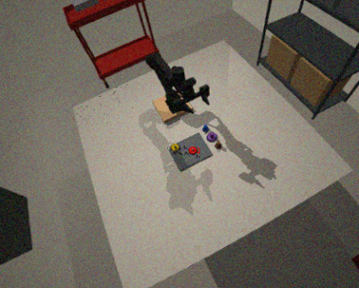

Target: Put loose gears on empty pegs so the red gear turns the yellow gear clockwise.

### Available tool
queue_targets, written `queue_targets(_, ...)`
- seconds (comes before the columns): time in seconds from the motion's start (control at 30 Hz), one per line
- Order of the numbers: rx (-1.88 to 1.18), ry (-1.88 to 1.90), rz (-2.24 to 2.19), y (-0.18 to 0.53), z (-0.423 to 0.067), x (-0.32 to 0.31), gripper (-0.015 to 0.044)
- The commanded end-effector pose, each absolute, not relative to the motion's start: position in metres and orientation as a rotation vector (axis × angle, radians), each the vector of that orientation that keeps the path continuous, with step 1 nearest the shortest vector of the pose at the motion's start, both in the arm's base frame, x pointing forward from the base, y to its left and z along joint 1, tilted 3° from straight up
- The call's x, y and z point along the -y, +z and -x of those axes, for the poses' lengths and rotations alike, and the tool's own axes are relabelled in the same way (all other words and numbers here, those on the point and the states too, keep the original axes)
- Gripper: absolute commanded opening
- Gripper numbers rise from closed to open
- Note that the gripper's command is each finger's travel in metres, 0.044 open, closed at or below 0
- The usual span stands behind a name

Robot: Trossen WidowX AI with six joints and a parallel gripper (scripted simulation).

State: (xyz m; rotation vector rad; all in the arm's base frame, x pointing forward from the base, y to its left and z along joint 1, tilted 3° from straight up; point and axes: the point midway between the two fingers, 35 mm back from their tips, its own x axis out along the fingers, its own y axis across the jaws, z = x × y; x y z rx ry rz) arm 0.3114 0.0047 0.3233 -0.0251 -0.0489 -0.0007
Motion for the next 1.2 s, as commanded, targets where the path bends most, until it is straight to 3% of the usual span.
queue_targets(0.0,0.036,0.001,0.029,0.321,-0.313,-0.005,0.0426)
queue_targets(0.33,-0.670,0.186,0.245,0.198,-0.363,-0.044,0.0440)
queue_targets(0.7,-1.466,0.523,0.491,0.082,-0.324,-0.080,0.0440)
queue_targets(1.17,-1.514,0.546,0.503,0.076,-0.312,-0.080,0.0440)
